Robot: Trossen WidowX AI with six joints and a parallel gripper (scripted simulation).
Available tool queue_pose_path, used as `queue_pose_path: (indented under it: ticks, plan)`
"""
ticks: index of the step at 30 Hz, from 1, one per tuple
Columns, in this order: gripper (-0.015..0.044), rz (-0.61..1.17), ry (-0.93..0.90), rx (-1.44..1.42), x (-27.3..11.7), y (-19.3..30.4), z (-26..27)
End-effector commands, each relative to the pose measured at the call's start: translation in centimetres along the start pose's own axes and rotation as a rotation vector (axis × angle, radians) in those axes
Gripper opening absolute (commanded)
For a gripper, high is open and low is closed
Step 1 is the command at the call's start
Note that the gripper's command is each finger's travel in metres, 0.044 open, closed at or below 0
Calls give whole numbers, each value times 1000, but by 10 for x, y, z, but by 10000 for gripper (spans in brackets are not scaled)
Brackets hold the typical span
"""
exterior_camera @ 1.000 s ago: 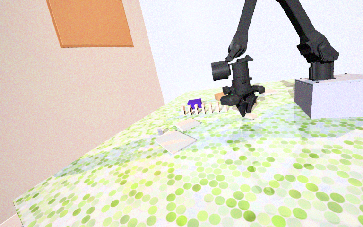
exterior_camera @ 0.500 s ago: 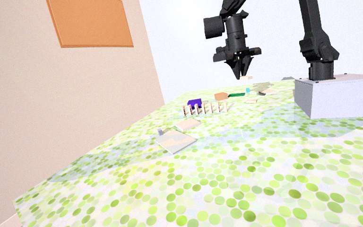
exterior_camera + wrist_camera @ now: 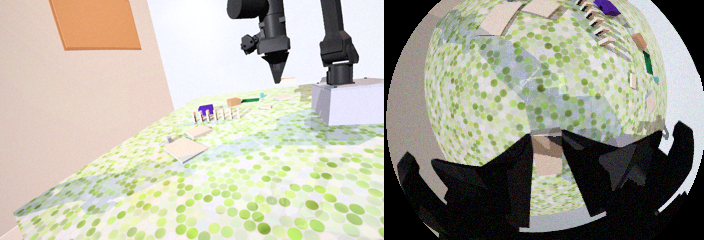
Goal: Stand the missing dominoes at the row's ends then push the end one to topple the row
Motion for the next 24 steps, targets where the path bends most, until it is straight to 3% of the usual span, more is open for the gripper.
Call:
queue_pose_path:
  ticks: [1, 10, 24]
  plan:
    - [107, 16, 3, -204, 3, 28, 37]
    - [107, 2, 6, -222, 5, 29, 40]
    - [107, -296, 55, -363, 53, 25, 73]
Point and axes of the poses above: the point midway between the two fingers, 35 mm back from their tips, its own x axis out along the fingers, its own z axis across the jaws, y = z × x, the point moved 8 cm from there along -x, back along the fingers, and after that the axes turned 14 degrees about -x, right-handed, at the moved point
